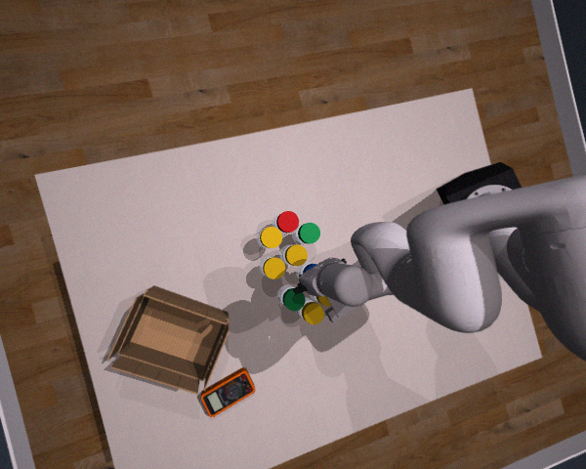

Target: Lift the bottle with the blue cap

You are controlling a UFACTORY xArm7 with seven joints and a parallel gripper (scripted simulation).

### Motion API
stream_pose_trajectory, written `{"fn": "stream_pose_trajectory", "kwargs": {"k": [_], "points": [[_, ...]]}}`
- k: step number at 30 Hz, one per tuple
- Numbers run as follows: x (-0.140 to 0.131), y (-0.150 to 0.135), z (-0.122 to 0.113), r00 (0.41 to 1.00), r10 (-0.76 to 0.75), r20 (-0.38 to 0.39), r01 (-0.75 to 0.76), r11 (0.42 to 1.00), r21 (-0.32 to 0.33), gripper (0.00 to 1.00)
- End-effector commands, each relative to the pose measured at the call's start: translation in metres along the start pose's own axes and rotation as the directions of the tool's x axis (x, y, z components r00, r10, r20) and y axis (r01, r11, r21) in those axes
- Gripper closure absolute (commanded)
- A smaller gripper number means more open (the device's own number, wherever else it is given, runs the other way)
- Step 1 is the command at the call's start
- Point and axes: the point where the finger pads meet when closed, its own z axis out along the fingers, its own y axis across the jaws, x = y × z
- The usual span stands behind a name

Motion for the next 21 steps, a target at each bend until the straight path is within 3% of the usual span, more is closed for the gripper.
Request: {"fn": "stream_pose_trajectory", "kwargs": {"k": [1, 21], "points": [[-0.0002, 0.0007, -0.0003, 1.0, 0.0, 0.0, 0.0, 1.0, -0.002, 1.0], [-0.0002, 0.0007, -0.002, 1.0, 0.0, 0.0, 0.0, 1.0, -0.002, 1.0]]}}
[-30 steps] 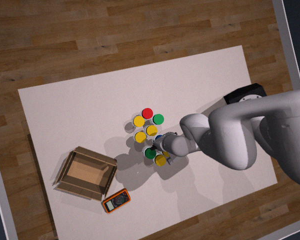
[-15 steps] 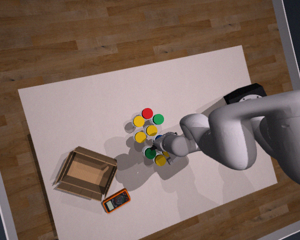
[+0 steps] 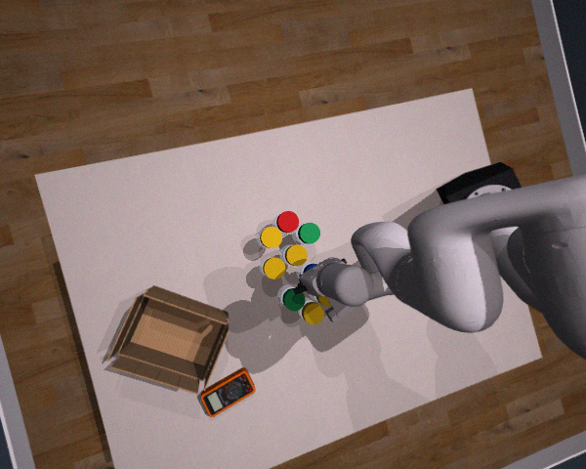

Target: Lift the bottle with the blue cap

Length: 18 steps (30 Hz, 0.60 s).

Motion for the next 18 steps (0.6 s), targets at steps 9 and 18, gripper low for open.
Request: {"fn": "stream_pose_trajectory", "kwargs": {"k": [9, 18], "points": [[0.0, 0.001, -0.01, 1.0, 0.0, -0.001, 0.0, 1.0, -0.003, 1.0], [0.0, 0.001, -0.019, 1.0, 0.0, -0.001, 0.0, 1.0, -0.004, 1.0]]}}
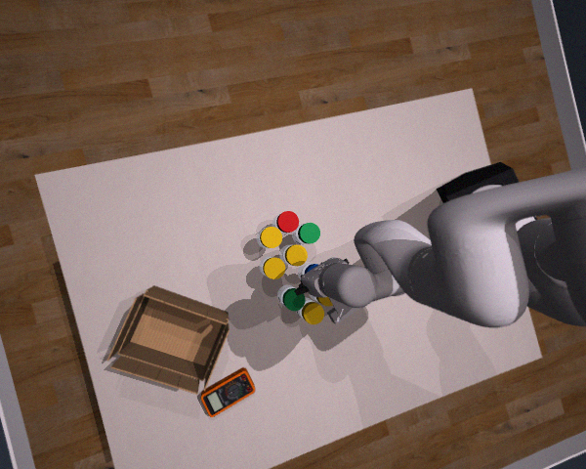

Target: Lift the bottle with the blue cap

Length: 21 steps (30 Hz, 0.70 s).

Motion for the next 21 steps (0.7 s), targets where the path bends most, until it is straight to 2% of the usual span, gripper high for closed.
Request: {"fn": "stream_pose_trajectory", "kwargs": {"k": [1, 21], "points": [[0.0, 0.001, -0.004, 1.0, 0.0, 0.0, 0.0, 1.0, -0.002, 1.0], [0.0, 0.001, -0.028, 1.0, 0.0, -0.002, 0.0, 1.0, -0.002, 1.0]]}}
